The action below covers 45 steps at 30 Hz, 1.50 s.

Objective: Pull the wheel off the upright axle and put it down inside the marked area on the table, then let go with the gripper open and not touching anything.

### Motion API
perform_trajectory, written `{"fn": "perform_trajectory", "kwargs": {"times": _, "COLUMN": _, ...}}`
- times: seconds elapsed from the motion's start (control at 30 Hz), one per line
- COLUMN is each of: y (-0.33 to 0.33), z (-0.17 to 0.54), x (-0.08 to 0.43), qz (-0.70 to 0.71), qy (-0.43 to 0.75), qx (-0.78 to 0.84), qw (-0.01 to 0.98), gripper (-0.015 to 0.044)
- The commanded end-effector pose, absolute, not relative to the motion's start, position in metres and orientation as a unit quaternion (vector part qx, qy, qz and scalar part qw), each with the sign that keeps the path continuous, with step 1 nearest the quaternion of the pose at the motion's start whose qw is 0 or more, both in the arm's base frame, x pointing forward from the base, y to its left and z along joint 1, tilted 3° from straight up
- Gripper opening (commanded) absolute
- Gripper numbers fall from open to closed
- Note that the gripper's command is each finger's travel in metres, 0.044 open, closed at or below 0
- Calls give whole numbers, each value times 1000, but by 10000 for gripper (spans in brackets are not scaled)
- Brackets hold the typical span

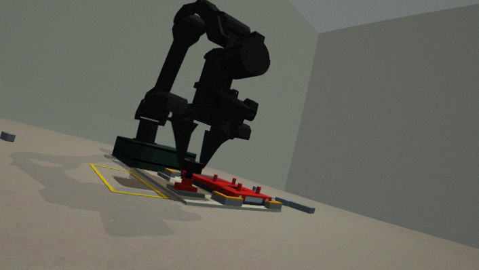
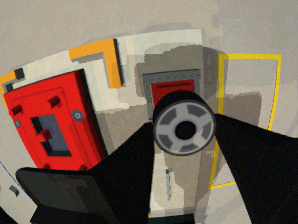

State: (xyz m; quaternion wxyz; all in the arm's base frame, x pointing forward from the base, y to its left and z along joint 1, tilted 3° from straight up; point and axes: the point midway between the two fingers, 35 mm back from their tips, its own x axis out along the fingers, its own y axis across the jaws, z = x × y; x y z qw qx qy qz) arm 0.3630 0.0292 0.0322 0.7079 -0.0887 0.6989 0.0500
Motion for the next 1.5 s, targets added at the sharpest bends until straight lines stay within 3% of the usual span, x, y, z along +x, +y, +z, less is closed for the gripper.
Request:
{"fn": "perform_trajectory", "kwargs": {"times": 0.0, "y": 30, "z": 40, "x": 364, "qz": 51, "qy": 694, "qx": -88, "qw": 713, "gripper": 0}}
{"fn": "perform_trajectory", "kwargs": {"times": 1.47, "y": 30, "z": 55, "x": 363, "qz": 52, "qy": 694, "qx": -88, "qw": 713, "gripper": 0}}
